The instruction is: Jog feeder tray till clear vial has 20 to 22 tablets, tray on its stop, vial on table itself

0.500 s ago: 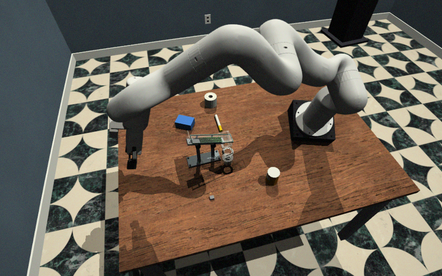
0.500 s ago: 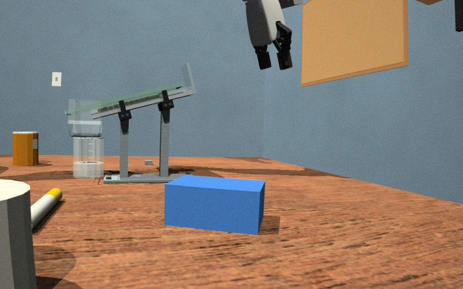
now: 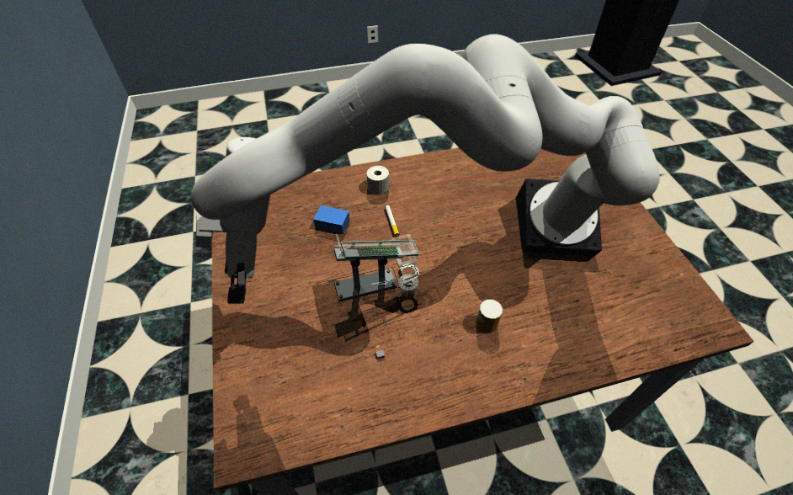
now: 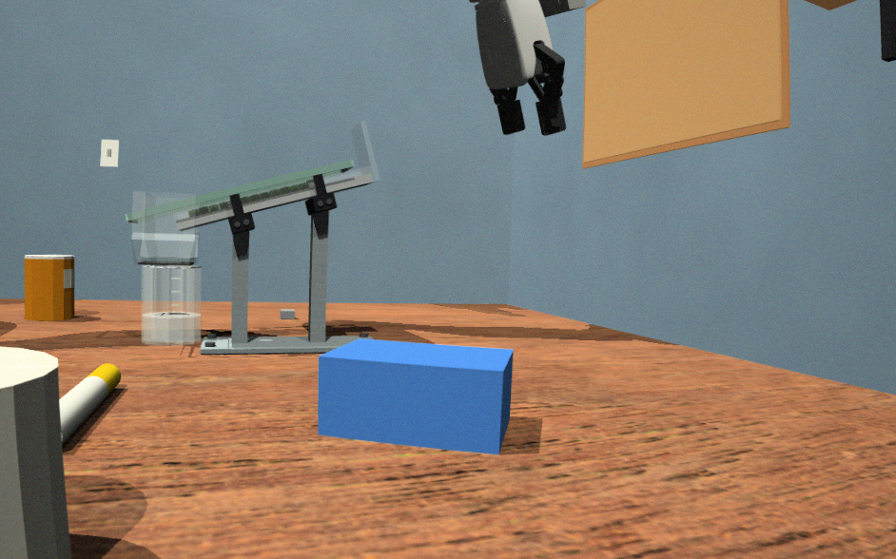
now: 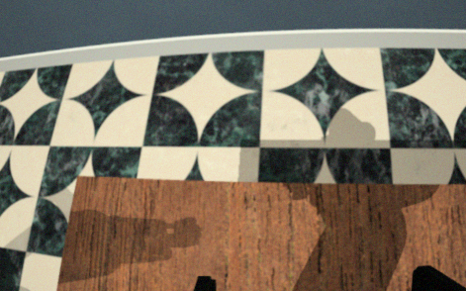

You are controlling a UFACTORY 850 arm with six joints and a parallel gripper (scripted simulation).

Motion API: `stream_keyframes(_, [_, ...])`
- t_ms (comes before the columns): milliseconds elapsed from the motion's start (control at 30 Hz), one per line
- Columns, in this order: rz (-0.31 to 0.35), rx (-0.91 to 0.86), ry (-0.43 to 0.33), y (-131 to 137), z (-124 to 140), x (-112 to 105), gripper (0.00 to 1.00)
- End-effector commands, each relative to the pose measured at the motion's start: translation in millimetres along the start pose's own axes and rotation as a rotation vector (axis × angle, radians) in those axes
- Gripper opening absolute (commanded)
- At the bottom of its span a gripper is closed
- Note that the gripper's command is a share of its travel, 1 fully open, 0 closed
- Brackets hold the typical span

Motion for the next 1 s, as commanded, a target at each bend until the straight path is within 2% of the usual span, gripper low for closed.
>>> stream_keyframes(0, [0.0, -0.001, 0.003, -1, -1, -1, 1.0])
stream_keyframes(33, [0.0, -0.001, 0.003, -1, -1, -1, 1.0])
stream_keyframes(67, [0.0, -0.001, 0.003, -1, -1, -1, 0.0])
stream_keyframes(233, [-0.006, 0.039, 0.037, -12, 0, 2, 0.0])
stream_keyframes(433, [-0.008, 0.205, 0.157, -50, 11, 12, 0.0])
stream_keyframes(600, [-0.002, 0.257, 0.188, -58, 17, 14, 0.0])
stream_keyframes(633, [0.008, 0.315, 0.219, -66, 24, 16, 0.0])
stream_keyframes(733, [0.008, 0.315, 0.219, -66, 24, 16, 0.0])
stream_keyframes(767, [0.023, 0.379, 0.251, -73, 32, 17, 0.0])
stream_keyframes(867, [0.023, 0.379, 0.251, -73, 32, 17, 0.0])
stream_keyframes(900, [0.043, 0.448, 0.281, -79, 43, 18, 0.0])
stream_keyframes(967, [0.043, 0.448, 0.281, -79, 43, 18, 0.0])
Point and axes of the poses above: the point where the finger pads meet when closed, its own x axis out along the fingers, its own y axis across the jaws, z = x × y, the point moved 6 cm from there along -x, back along the fingers, and after that the axes turned 6 degrees about x, right-handed, at the moved point
